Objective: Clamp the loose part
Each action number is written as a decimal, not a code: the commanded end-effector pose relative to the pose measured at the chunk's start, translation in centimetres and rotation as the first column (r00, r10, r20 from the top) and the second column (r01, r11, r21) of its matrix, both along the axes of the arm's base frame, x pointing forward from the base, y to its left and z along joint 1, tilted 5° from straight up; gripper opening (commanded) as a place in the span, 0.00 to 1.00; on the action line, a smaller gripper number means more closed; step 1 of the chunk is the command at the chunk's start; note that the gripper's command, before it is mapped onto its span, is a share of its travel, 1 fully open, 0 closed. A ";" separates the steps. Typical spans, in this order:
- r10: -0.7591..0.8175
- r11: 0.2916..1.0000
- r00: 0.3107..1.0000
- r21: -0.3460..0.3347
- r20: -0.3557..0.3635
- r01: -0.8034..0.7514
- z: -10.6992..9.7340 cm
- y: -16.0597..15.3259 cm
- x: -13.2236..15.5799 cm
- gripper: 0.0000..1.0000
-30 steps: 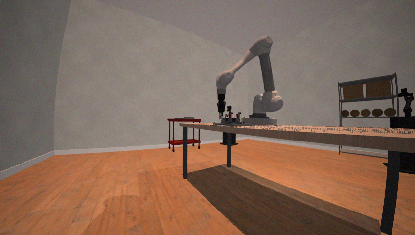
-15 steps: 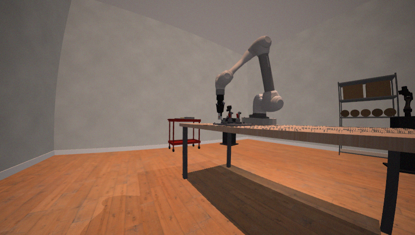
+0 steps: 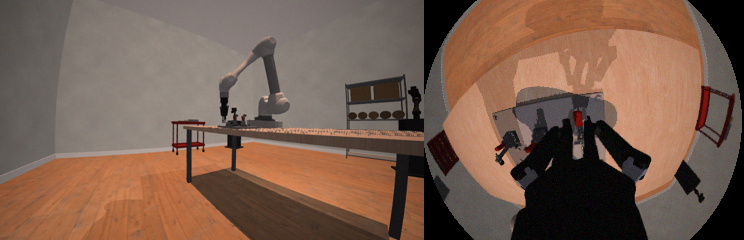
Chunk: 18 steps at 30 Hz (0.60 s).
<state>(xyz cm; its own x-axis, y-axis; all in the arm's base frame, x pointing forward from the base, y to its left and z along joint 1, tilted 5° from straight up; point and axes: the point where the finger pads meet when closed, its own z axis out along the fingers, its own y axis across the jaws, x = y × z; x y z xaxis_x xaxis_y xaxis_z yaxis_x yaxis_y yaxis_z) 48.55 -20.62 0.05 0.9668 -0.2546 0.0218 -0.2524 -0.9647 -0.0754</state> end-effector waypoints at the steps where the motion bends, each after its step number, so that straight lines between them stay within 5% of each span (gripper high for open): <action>1: 0.000 1.000 1.000 0.000 0.000 0.000 -0.2 0.0 0.1 0.10; 18: 0.000 1.000 1.000 0.000 0.000 0.000 -1.0 -0.1 0.5 0.10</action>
<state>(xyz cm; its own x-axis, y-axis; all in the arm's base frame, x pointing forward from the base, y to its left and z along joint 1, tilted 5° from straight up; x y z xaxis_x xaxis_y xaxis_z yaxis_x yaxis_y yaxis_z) 49.13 -20.70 -0.89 0.9668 -0.2547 0.0225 -0.2524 -0.9647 -0.0753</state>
